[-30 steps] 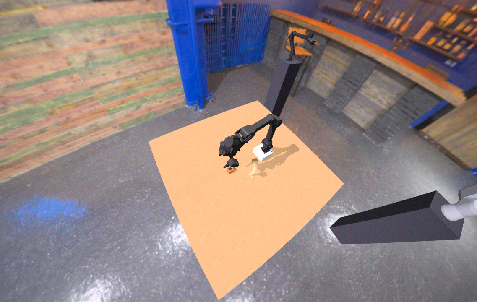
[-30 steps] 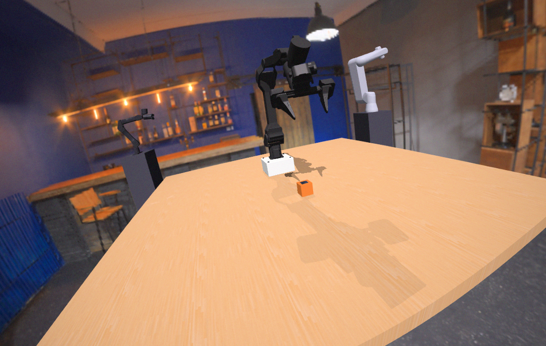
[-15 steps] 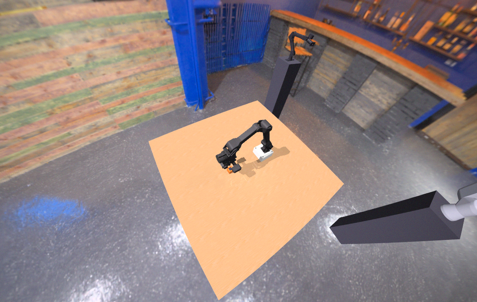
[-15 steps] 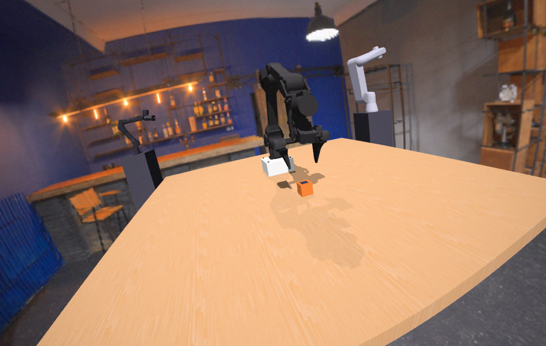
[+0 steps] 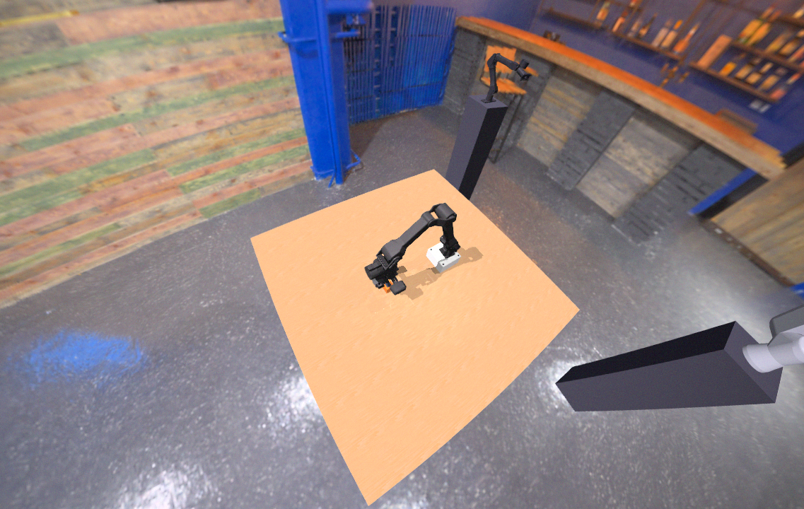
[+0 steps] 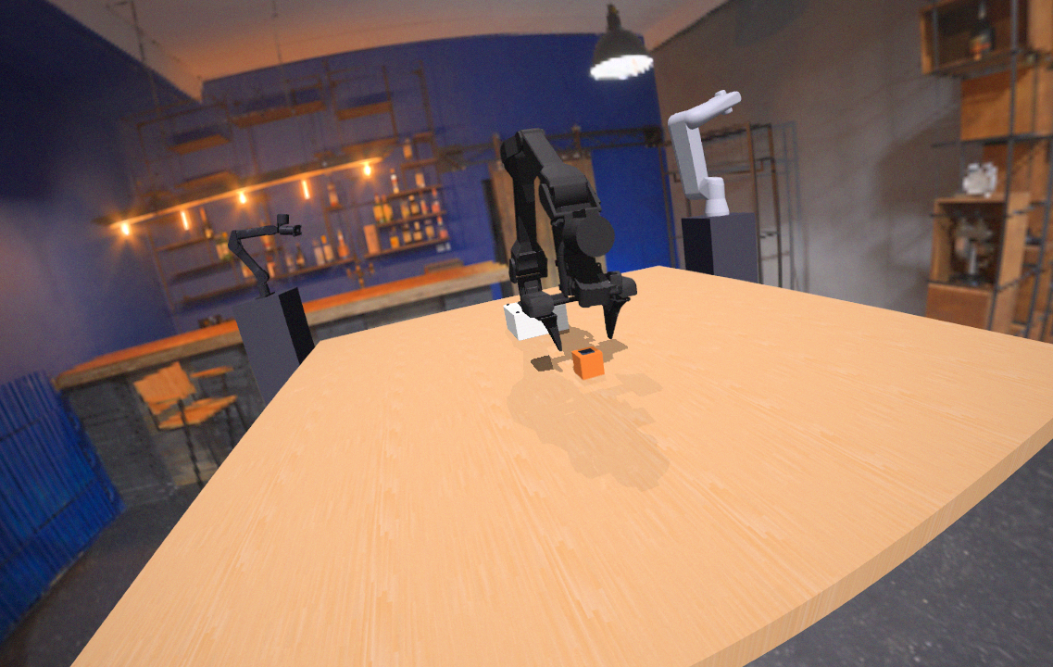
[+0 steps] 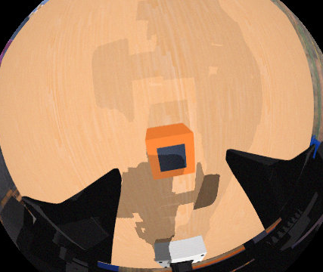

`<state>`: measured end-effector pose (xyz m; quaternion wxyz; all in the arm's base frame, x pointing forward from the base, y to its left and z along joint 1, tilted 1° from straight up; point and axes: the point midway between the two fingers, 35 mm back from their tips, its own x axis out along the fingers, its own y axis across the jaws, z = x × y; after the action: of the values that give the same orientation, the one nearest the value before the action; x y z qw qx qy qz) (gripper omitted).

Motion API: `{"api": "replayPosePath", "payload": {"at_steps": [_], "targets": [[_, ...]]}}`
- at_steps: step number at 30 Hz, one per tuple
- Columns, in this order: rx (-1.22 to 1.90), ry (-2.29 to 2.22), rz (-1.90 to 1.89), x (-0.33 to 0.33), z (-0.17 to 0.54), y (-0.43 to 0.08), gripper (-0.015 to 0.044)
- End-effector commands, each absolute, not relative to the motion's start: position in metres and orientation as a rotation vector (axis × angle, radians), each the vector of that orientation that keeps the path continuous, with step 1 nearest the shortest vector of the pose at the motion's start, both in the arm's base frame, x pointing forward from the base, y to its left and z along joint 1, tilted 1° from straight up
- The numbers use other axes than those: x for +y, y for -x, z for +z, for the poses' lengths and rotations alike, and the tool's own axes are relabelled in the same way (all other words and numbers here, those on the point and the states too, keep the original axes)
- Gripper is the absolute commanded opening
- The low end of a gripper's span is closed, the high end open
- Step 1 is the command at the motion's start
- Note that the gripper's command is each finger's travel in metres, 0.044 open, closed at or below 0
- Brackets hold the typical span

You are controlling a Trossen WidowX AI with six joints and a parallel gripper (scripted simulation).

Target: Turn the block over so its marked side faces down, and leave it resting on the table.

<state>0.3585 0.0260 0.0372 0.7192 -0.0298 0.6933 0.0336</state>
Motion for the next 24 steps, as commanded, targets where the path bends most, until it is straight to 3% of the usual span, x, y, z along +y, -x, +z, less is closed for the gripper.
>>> {"api": "replayPosePath", "payload": {"at_steps": [1,18,24], "targets": [[1.532,0.066,0.083,0.027,0.032,-0.359,0.0440],[1.532,0.066,0.083,0.027,0.006,-0.359,0.0440],[1.532,0.066,0.083,0.027,0.006,-0.359,0.0282]]}}
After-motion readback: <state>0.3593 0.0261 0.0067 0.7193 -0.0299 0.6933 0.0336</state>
